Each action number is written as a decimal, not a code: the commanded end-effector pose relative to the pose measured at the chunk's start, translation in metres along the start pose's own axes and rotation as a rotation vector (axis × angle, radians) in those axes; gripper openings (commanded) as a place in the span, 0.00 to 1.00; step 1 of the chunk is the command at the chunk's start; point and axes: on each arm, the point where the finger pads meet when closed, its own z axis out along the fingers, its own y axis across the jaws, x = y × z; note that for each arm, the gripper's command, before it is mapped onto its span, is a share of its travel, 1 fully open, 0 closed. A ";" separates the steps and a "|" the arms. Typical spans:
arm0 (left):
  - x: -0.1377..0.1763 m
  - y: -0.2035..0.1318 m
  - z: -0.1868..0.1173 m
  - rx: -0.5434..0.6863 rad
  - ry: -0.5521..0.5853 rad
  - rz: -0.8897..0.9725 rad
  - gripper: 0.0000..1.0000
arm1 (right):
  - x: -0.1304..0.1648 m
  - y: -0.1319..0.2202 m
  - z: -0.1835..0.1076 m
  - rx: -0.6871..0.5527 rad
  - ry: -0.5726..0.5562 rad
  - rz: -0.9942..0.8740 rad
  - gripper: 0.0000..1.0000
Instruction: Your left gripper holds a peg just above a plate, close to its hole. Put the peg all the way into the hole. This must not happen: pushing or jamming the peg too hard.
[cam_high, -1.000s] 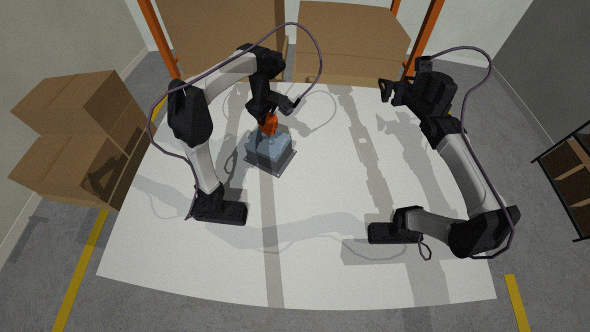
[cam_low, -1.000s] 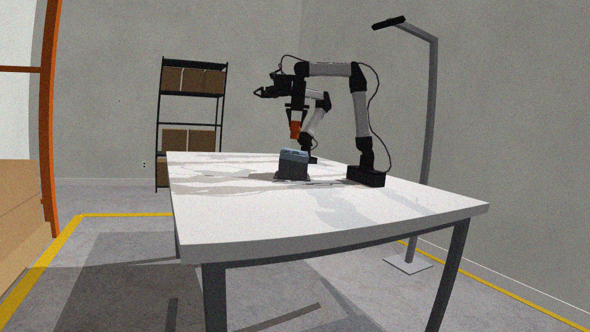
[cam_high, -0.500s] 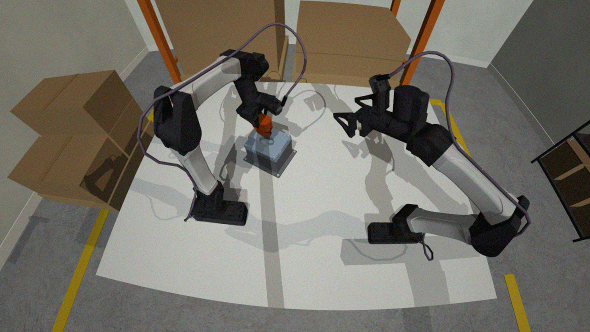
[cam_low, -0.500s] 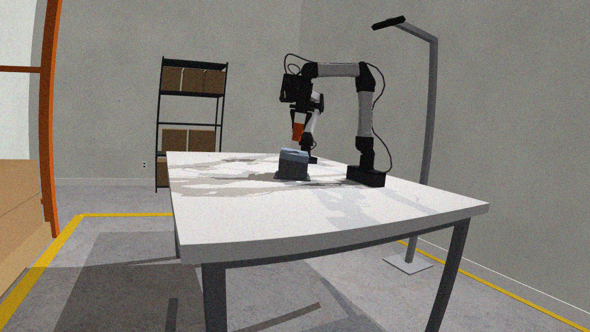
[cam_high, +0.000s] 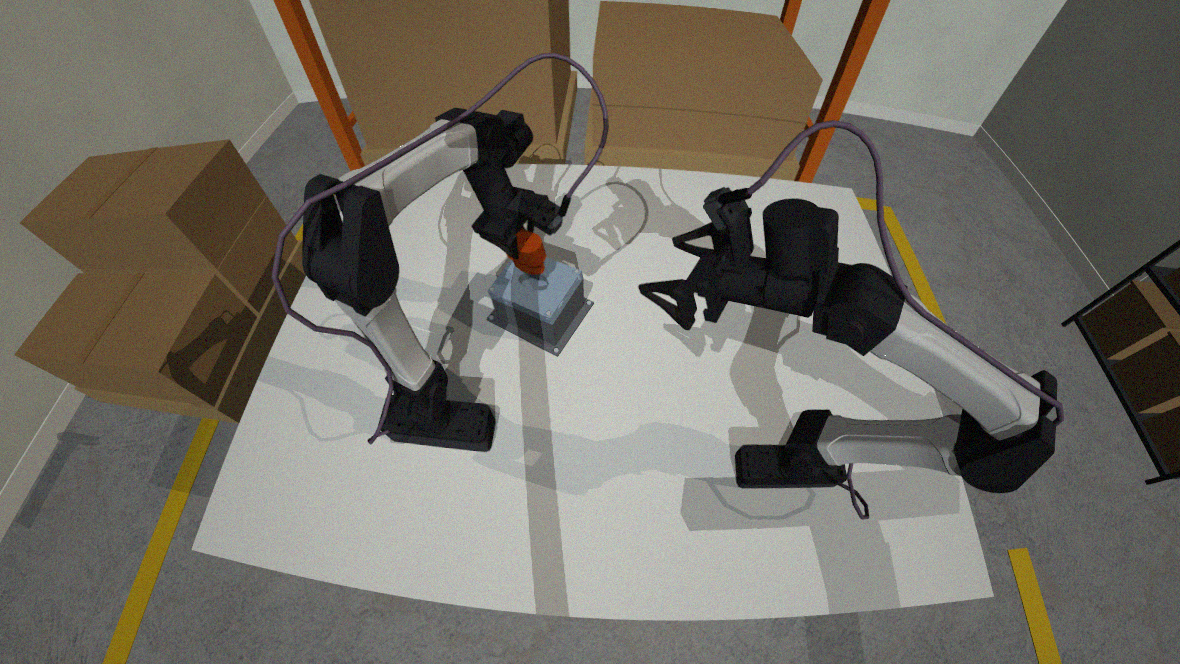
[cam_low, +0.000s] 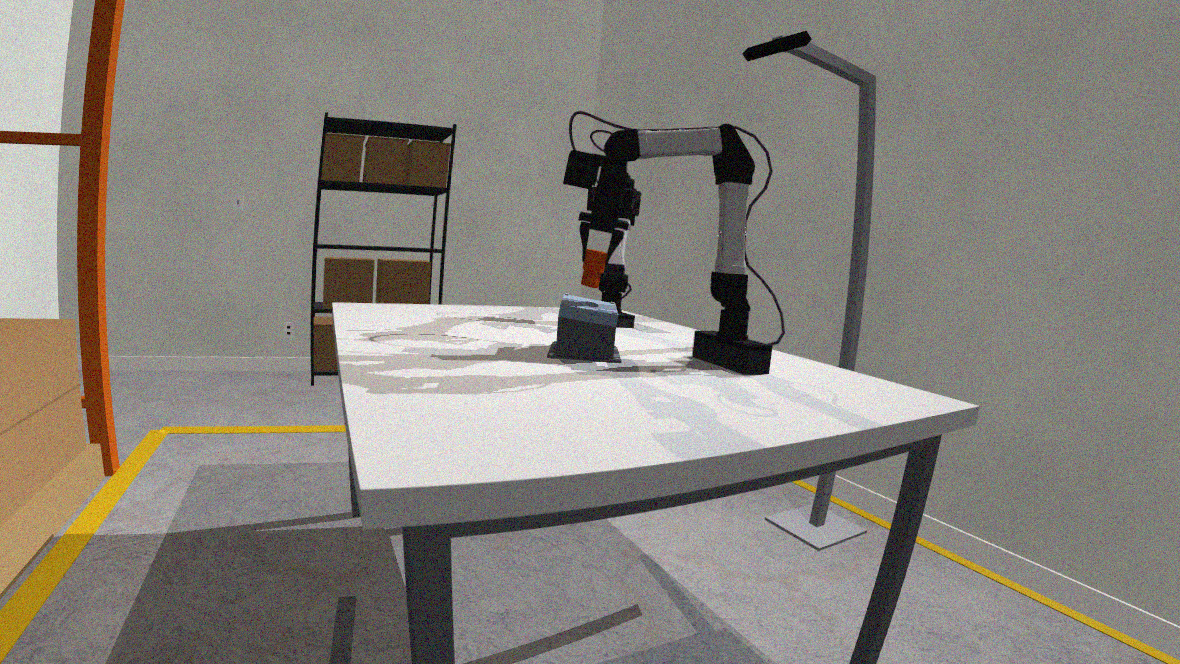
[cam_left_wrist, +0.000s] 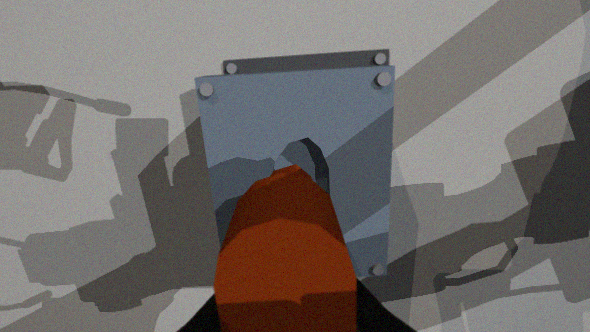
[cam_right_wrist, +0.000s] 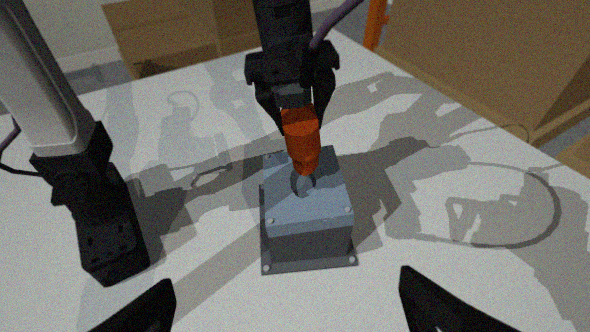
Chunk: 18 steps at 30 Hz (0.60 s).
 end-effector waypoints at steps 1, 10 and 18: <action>-0.004 0.008 0.012 -0.046 -0.012 0.004 0.39 | -0.008 0.000 -0.007 0.010 -0.029 0.008 1.00; -0.004 -0.007 0.028 0.015 -0.016 -0.002 0.39 | -0.008 0.001 -0.007 0.006 -0.029 0.007 1.00; -0.004 -0.007 0.027 0.011 -0.015 -0.002 0.39 | -0.010 0.000 -0.007 0.006 -0.032 0.002 1.00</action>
